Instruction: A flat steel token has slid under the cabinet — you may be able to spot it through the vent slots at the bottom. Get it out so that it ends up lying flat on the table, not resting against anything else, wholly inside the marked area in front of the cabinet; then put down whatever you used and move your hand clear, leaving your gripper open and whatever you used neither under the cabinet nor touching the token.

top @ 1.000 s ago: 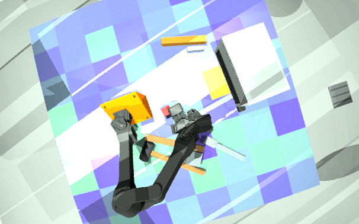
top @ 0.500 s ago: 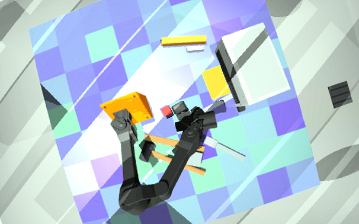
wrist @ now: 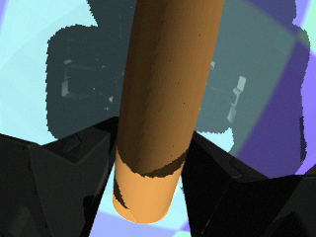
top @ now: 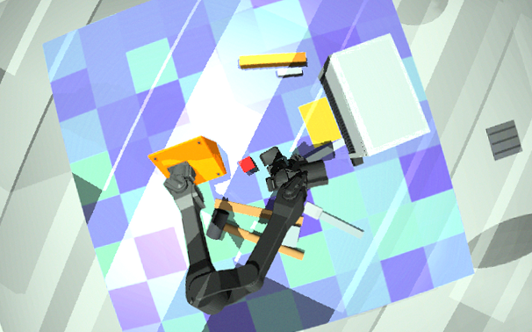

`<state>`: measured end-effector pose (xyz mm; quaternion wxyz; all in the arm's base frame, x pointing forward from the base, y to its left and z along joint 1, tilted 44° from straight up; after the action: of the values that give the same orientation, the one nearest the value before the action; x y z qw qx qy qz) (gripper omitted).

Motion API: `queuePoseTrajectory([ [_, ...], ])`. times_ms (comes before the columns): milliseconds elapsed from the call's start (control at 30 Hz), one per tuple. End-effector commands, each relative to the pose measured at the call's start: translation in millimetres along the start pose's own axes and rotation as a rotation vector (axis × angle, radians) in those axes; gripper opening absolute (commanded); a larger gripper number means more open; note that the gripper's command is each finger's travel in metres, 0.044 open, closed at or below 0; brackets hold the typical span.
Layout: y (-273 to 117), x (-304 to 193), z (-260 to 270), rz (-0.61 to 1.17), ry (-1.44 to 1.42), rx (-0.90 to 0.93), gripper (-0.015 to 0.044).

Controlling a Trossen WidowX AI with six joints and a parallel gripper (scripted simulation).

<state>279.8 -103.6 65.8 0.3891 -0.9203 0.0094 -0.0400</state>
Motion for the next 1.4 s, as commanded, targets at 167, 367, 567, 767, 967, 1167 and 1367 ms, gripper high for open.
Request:
queuePoseTrajectory([
  [167,0,11,2,-0.003,0.006,-0.002,0.0],
  [367,0,18,4,-0.003,0.006,-0.002,0.0],
  [567,-1,25,6,-0.003,0.007,-0.002,0.0],
  [767,-1,31,7,-0.004,0.007,-0.002,0.0],
  [967,-1,38,9,-0.004,0.007,-0.002,0.0],
  [1167,-1,44,11,-0.004,0.007,-0.002,0.0],
  [1367,-1,51,12,-0.004,0.008,-0.002,0.0],
])
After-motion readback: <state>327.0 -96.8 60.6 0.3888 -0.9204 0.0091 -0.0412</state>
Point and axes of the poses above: the point midway between the two fingers, 35 mm back from their tips, its own y axis out along the fingers, its own z axis across the jaws, x = y × z, the point moved 3 cm from there along -y, back along the fingers, and after that the axes turned 14 degrees about y, right-handed, at the moved point
